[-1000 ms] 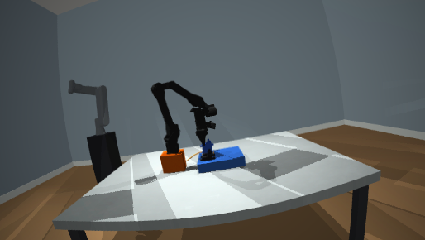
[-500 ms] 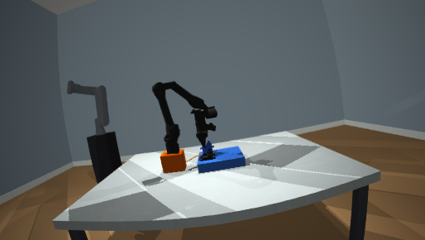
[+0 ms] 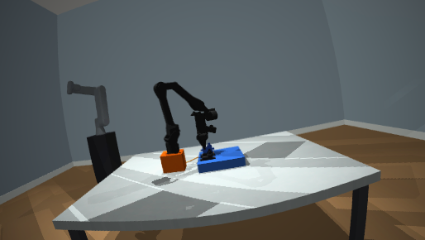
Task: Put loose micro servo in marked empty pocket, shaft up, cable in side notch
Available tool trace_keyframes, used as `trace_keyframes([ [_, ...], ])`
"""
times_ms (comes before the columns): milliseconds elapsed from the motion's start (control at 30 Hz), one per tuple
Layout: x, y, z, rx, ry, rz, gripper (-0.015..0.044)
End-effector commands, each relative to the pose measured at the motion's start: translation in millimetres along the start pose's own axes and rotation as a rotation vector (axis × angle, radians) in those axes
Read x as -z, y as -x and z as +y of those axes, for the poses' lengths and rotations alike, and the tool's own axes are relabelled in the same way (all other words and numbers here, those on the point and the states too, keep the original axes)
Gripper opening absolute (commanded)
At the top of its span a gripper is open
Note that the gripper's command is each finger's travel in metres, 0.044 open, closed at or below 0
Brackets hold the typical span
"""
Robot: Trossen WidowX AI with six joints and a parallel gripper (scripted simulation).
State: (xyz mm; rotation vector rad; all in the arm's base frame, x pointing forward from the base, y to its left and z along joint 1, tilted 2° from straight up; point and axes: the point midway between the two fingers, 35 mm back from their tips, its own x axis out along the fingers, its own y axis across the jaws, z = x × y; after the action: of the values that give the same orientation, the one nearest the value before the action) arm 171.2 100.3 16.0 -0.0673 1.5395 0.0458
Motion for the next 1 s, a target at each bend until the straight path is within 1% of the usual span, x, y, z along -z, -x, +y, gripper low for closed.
trace_keyframes([
  [0, 0, -4, 0, 0.002, 0.001, 0.000, 0.0000],
  [867, 0, -25, 0, 0.002, 0.001, 0.000, 0.0000],
  [967, 0, -22, 0, 0.002, 0.001, 0.001, 0.0079],
])
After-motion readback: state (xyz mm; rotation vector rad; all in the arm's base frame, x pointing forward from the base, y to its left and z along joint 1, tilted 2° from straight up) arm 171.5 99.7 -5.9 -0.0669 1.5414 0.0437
